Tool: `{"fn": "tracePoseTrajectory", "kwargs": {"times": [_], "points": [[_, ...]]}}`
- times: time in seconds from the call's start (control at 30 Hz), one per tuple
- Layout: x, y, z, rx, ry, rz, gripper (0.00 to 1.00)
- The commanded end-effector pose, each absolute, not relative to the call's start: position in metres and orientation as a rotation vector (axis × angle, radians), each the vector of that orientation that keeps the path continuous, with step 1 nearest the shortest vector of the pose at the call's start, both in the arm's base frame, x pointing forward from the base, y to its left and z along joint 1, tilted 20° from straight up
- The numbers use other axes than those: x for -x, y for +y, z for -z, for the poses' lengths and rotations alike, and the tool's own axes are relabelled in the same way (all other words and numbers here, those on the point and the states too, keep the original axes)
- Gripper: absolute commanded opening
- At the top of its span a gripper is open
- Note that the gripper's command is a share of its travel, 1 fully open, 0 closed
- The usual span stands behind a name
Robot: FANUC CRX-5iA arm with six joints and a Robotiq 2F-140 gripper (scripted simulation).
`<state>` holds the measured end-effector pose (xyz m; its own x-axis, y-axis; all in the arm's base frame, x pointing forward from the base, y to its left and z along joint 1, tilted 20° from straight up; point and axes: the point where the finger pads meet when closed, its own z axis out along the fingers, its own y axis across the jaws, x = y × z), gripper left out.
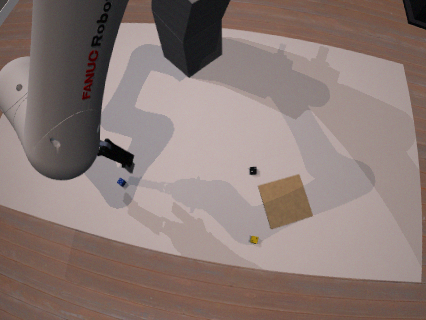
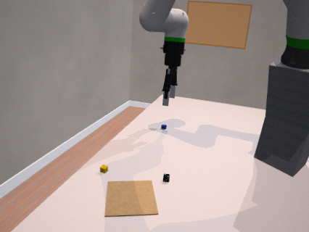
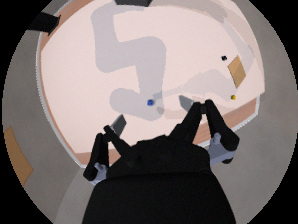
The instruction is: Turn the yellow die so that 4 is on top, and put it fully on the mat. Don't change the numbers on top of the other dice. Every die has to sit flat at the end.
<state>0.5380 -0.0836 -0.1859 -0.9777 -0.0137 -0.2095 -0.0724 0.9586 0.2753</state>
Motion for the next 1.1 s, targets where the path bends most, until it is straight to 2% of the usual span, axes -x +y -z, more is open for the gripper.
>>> {"fn": "tracePoseTrajectory", "kwargs": {"times": [0.0,0.2,0.63,1.07], "points": [[-0.538,-0.084,0.186,0.064,2.904,-0.419,1.0],[-0.54,-0.081,0.195,0.064,2.904,-0.419,1.0],[-0.556,-0.058,0.269,0.064,2.904,-0.419,1.0],[-0.557,-0.057,0.275,0.064,2.904,-0.419,1.0]]}}
